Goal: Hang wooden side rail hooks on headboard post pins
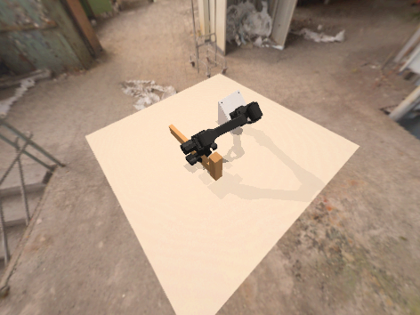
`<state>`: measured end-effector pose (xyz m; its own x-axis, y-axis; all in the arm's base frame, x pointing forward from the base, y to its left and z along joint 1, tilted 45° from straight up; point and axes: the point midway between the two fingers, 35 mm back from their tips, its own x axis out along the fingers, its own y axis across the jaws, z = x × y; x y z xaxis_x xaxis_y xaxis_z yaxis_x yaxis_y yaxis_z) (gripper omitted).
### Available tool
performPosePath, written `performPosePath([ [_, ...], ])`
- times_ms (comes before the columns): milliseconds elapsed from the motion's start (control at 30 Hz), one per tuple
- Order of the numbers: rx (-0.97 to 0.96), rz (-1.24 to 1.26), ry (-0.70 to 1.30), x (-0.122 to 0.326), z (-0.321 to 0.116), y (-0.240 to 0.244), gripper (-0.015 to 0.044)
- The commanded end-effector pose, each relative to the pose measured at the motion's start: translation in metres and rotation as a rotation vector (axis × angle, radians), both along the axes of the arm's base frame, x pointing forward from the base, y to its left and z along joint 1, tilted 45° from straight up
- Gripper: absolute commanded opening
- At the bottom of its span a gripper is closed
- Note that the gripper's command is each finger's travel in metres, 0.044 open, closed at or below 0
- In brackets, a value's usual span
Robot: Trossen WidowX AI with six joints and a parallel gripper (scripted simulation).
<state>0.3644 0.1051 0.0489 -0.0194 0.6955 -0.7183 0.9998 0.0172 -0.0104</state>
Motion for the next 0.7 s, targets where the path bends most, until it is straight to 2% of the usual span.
performPosePath([
  [0,0.007,-0.003,-0.009,0.0018,0.0006,-0.0007,0.0],
  [300,0.007,-0.003,-0.009,0.0017,-0.0004,0.0002,0.0],
  [667,0.001,-0.003,-0.001,0.0004,-0.0007,-0.0001,0.0289],
])
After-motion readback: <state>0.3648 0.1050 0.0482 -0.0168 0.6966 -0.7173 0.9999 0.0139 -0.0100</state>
